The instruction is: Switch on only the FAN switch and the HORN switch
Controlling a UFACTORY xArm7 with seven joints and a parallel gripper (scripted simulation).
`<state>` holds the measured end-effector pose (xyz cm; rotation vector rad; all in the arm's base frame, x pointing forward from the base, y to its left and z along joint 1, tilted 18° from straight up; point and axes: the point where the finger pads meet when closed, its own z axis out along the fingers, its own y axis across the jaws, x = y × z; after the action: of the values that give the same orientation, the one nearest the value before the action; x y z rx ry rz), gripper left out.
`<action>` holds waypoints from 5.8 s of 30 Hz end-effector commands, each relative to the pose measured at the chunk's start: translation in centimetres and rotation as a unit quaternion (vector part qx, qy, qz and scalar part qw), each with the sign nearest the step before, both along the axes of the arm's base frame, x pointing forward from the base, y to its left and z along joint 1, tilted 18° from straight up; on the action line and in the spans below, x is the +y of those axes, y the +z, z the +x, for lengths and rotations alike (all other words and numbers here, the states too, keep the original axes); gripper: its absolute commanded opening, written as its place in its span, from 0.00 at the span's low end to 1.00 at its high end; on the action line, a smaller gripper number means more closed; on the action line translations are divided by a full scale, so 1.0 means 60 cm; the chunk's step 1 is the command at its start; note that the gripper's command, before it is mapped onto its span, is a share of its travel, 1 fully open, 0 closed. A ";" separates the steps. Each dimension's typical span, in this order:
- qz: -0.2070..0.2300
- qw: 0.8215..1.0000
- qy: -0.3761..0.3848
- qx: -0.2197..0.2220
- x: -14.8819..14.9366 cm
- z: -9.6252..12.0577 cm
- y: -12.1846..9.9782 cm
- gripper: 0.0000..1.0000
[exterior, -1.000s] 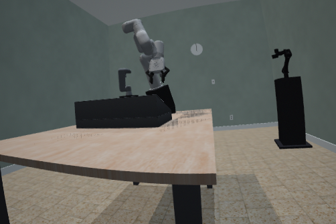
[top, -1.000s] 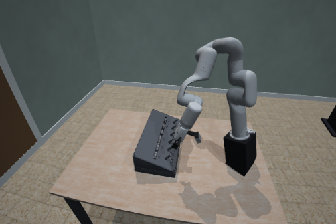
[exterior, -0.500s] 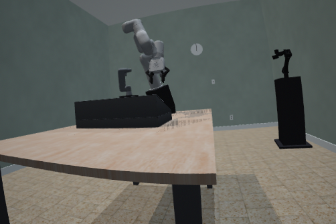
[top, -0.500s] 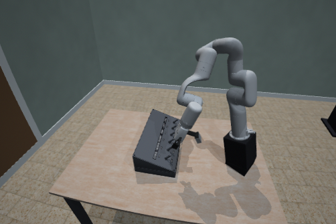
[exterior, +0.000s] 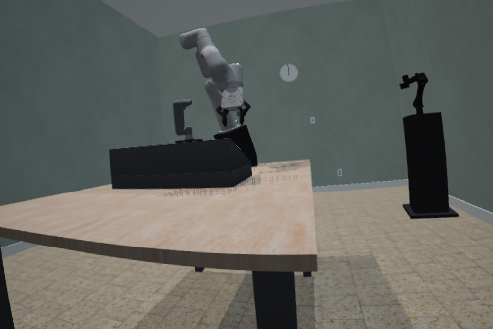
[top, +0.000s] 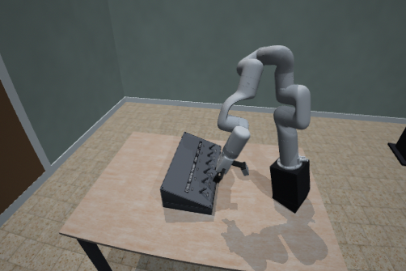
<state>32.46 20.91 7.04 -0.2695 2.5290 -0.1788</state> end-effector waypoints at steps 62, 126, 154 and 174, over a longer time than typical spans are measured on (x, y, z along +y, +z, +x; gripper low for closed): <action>0.002 1.000 0.001 -0.003 -0.007 0.062 -0.097 1.00; 0.002 1.000 0.001 -0.003 -0.123 0.081 -0.075 1.00; 0.002 1.000 0.001 -0.003 -0.123 0.081 -0.075 1.00; 0.002 1.000 0.001 -0.003 -0.141 0.083 -0.072 1.00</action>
<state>37.32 12.86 2.56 -0.2690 2.5256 -0.1759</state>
